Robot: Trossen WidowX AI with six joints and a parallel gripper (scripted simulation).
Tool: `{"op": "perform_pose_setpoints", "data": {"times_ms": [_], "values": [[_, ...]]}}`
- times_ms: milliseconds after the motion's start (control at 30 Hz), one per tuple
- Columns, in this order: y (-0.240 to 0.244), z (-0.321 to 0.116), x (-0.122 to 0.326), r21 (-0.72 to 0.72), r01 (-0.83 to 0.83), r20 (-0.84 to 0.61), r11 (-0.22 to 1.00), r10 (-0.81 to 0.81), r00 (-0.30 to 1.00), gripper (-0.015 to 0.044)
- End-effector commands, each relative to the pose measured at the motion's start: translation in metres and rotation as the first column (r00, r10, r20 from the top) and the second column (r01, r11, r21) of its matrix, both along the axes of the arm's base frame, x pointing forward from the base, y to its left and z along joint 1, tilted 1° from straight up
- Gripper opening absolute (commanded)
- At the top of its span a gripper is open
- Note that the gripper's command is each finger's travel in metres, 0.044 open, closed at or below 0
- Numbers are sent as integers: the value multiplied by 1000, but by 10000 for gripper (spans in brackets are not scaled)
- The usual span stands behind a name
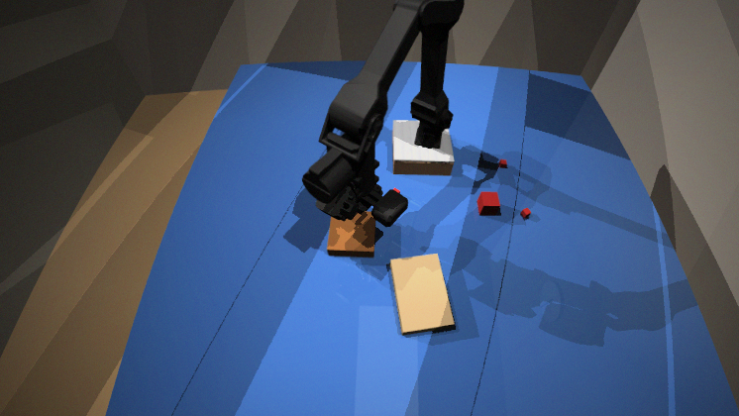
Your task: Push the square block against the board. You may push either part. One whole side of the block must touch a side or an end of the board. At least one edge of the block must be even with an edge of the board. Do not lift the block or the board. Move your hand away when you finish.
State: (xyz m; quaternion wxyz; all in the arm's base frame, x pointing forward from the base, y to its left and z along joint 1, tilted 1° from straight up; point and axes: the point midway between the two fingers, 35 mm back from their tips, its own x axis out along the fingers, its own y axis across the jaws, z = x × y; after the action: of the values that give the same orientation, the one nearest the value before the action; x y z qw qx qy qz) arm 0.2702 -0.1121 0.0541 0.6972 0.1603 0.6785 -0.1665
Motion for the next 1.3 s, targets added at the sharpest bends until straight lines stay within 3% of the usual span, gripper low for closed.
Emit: {"op": "perform_pose_setpoints", "data": {"times_ms": [0, 367, 767, 1000, 1133, 1267], "values": [[-11, 0, 11, 2, 121, -1, 993, -121, 993, 0], [-43, 0, 42, 18, 462, 13, 887, -462, 887, 0], [-80, -5, 69, 16, 769, 4, 639, -770, 639, 0], [-85, -9, 72, 15, 799, 3, 602, -799, 602, 0], [-86, -58, 73, 15, 799, 2, 602, -799, 602, 0], [-86, -61, 73, 15, 799, 2, 602, -799, 602, 0]]}}
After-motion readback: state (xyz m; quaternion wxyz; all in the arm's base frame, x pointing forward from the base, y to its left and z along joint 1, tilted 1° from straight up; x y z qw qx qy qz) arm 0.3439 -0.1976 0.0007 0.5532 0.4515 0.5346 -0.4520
